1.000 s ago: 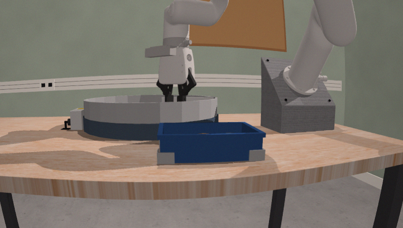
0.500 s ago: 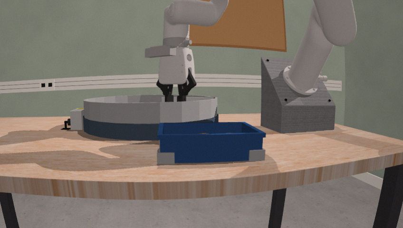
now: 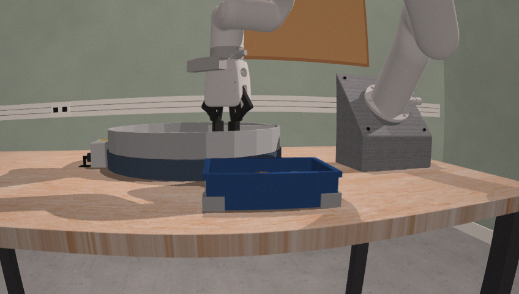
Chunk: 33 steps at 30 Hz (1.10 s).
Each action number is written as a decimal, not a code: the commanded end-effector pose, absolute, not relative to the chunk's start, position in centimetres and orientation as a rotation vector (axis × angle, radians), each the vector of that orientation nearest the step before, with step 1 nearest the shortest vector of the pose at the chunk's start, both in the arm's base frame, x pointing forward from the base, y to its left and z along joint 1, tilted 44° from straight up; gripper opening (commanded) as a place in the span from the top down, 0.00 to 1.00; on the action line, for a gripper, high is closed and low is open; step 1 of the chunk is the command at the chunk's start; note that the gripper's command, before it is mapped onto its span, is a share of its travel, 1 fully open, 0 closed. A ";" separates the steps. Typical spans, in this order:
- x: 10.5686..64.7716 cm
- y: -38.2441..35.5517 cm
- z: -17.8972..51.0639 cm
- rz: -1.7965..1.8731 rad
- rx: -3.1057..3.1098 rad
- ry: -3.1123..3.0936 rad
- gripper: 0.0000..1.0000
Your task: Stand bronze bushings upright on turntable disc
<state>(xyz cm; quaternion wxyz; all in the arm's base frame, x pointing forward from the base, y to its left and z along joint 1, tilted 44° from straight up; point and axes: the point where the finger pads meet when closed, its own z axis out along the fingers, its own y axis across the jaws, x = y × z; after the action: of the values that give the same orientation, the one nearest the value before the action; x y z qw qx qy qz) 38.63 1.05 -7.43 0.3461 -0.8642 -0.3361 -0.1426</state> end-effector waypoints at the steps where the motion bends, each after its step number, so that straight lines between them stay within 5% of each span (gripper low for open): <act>1: 38.8 0.3 -6.7 -0.374 -2.245 -0.873 0.58; 33: 38.7 -2.6 -3.1 -0.378 -2.243 -0.881 0.59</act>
<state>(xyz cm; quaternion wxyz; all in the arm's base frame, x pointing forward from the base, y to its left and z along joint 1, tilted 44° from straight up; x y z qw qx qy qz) 38.55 -2.67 -3.42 0.3460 -0.8640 -0.3367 -0.1431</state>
